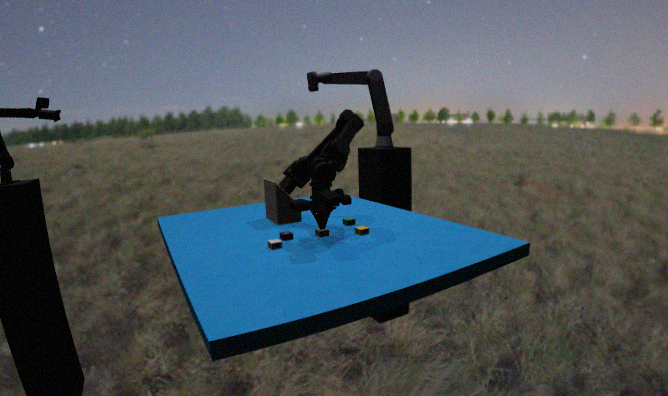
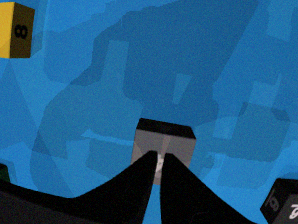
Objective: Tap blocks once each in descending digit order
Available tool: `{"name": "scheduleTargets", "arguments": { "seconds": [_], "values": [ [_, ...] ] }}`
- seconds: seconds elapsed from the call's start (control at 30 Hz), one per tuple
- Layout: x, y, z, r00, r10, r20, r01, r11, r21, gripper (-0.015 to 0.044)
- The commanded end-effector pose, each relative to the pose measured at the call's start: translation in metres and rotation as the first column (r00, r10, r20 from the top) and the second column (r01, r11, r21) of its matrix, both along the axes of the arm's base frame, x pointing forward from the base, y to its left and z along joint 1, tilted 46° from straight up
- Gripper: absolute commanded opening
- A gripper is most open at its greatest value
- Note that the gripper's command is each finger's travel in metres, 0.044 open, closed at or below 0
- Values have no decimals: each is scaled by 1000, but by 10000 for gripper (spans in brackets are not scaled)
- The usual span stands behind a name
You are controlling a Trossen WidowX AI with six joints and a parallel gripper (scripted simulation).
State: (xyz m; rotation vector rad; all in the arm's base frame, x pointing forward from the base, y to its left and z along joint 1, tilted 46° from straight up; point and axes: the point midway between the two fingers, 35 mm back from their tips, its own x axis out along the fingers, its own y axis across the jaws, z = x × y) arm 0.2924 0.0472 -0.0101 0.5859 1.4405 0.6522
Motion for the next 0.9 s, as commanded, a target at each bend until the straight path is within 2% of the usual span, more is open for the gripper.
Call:
{"name": "scheduleTargets", "arguments": {
  "seconds": [0.0,0.43,0.63,0.87],
  "values": [
    [-2,4,-3,1000,-3,-8,3,1000,6,20],
    [-2,-20,19,1000,-3,-8,3,1000,4,20],
    [-3,-75,71,1000,-3,-9,3,1000,1,20],
    [1,-84,68,1000,-7,-8,7,1000,-1,20]
  ]
}}
